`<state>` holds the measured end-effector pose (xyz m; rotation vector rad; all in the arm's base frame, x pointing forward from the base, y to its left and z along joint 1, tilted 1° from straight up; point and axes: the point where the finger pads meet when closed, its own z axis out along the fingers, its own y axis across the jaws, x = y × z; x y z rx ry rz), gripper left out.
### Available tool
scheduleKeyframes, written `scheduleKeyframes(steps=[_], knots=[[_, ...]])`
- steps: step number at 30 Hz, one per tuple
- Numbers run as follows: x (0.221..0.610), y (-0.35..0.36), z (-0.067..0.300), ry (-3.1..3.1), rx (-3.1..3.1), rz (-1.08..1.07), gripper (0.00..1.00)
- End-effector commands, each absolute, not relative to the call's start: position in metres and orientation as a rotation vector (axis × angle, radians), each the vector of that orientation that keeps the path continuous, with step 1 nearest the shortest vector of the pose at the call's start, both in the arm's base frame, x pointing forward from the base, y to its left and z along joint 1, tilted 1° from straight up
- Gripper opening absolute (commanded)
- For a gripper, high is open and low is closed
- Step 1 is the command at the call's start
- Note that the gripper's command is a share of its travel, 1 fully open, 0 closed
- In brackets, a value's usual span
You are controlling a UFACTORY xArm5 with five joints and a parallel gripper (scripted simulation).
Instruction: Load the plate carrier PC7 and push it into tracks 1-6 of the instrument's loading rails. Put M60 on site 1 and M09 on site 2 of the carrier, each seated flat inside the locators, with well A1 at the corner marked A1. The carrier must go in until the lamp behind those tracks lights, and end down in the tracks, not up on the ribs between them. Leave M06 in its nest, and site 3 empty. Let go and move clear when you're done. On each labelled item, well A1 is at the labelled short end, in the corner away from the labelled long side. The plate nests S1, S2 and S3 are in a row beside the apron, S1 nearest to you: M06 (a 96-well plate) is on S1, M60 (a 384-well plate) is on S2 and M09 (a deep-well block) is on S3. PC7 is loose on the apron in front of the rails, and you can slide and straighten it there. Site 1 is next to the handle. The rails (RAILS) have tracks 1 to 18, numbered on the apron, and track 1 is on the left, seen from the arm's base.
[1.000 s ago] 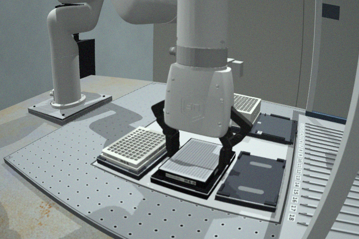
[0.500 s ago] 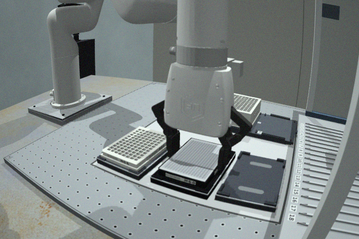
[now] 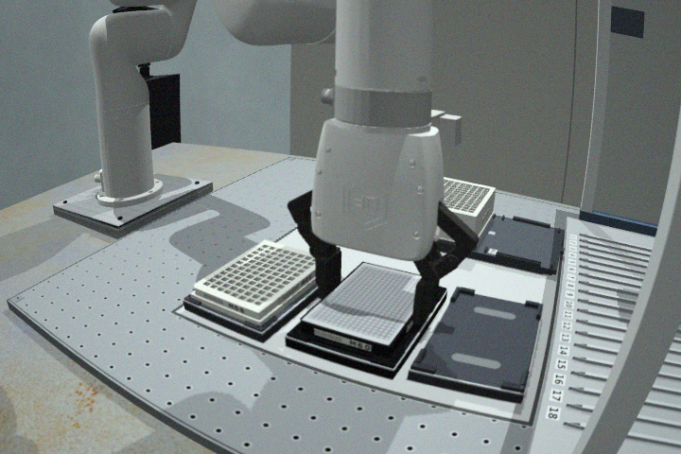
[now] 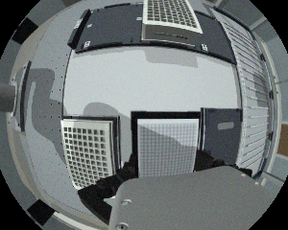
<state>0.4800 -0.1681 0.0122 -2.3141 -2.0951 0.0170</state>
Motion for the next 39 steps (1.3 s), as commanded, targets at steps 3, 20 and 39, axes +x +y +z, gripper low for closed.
scheduleKeyframes(steps=[3,20,39], knots=[[0.4814,-0.1686,0.0138,-2.096,-2.316,0.009,0.0],[0.4814,-0.1686,0.0138,-2.096,-2.316,0.009,0.0],[0.4816,-0.1687,0.0232,-2.096,-2.316,0.009,0.0]])
